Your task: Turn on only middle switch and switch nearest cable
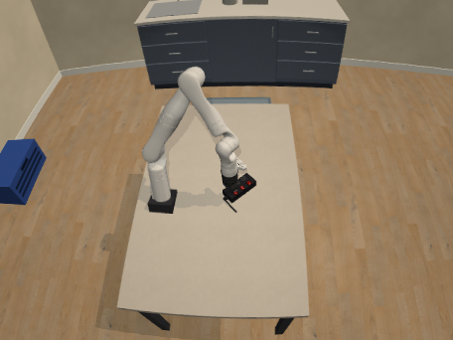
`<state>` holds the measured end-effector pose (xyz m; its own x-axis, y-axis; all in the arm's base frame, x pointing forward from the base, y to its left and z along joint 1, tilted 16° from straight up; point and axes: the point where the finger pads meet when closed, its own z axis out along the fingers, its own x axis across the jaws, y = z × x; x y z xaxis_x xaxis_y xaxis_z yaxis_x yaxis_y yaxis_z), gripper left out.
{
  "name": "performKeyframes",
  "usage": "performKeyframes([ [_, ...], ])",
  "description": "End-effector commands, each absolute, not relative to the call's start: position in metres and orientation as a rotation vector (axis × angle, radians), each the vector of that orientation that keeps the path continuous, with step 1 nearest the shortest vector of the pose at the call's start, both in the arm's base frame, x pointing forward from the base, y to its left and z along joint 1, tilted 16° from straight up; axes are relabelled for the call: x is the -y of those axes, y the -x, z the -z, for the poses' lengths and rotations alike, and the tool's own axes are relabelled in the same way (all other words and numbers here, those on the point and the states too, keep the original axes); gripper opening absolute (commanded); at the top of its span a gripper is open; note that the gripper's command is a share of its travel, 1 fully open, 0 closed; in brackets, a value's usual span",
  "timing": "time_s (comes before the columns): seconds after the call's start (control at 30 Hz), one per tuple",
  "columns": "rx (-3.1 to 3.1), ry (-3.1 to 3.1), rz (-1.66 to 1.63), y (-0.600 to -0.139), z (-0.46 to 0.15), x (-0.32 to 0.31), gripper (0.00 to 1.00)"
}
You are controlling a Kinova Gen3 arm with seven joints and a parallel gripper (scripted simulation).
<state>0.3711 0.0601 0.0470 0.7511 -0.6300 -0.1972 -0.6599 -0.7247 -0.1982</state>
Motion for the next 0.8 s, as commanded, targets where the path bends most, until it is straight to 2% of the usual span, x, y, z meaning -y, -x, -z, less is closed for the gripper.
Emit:
performKeyframes([
  [0.0,-1.013,2.695,-0.171,-0.3708,-0.0457,-0.06,0.0],
  [0.77,-1.013,2.695,-0.171,-0.3707,-0.0438,-0.0605,0.0],
])
